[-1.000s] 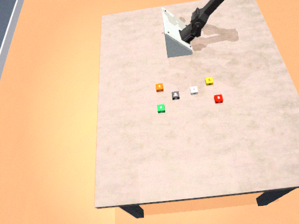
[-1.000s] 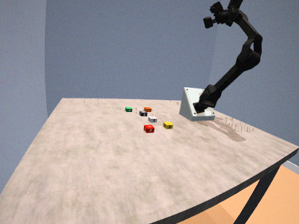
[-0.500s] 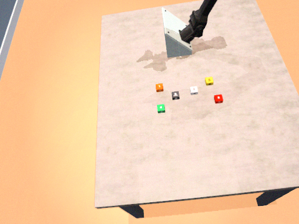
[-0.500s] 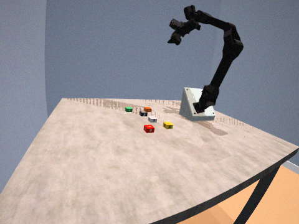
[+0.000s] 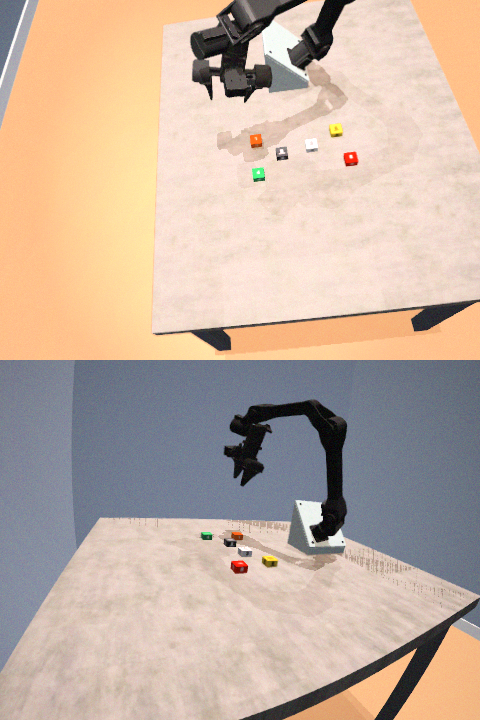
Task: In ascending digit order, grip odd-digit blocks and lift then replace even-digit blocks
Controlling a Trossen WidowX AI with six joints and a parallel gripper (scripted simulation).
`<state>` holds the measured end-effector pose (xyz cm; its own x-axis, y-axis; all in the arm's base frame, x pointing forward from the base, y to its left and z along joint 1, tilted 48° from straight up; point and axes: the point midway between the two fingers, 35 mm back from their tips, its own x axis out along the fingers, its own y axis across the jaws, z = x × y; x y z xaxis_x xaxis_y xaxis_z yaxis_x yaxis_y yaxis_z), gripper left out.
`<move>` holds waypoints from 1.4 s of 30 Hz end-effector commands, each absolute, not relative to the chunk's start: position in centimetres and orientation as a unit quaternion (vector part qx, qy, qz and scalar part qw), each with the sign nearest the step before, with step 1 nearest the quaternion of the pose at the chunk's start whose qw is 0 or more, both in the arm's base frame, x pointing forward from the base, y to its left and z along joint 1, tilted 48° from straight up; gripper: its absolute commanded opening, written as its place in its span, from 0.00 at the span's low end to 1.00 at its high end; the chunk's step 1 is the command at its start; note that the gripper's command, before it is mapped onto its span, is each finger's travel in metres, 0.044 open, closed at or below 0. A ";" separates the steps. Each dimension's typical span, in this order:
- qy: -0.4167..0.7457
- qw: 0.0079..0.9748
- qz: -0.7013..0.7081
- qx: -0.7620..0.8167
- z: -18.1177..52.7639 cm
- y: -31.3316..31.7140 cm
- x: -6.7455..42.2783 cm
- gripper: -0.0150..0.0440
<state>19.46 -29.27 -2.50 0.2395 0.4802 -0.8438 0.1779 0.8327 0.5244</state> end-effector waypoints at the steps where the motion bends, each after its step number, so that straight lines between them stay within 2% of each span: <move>1: 0.616 0.688 0.213 0.321 -4.6 -22.8 21.9 0.93; 24: 0.616 0.679 0.228 0.328 -4.8 -21.8 22.2 0.93; 30: 0.616 0.678 0.229 0.329 0.7 -17.2 26.3 0.93; 42: 0.616 0.678 0.230 0.329 1.0 -16.9 26.5 0.93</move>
